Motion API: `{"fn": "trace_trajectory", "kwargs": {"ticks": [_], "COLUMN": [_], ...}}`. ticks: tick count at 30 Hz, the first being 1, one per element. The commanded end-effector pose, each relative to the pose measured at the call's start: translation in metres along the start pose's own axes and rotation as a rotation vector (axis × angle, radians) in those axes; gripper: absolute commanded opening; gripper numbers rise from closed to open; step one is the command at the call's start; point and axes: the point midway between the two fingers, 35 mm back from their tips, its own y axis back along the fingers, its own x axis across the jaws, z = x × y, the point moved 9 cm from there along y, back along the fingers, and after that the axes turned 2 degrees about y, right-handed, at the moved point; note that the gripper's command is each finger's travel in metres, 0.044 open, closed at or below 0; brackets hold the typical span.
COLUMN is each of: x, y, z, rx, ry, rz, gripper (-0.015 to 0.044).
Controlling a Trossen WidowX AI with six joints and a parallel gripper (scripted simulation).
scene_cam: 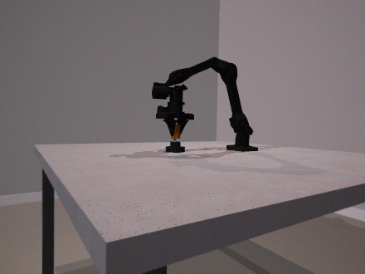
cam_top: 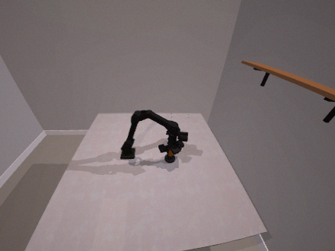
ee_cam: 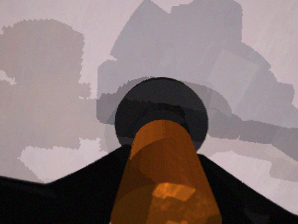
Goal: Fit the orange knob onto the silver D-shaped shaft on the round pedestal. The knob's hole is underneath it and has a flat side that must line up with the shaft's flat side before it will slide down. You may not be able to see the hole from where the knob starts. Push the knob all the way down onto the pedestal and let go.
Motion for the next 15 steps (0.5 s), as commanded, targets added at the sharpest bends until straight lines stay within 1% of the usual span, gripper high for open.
{"fn": "trace_trajectory", "kwargs": {"ticks": [1, 15], "x": [0.0001, 0.0012], "y": [-0.0005, -0.0036], "z": [0.0004, 0.0008], "rx": [0.002, 0.002], "ry": [-0.049, -0.054], "rz": [0.003, 0.003], "gripper": [0.0, 0.0]}}
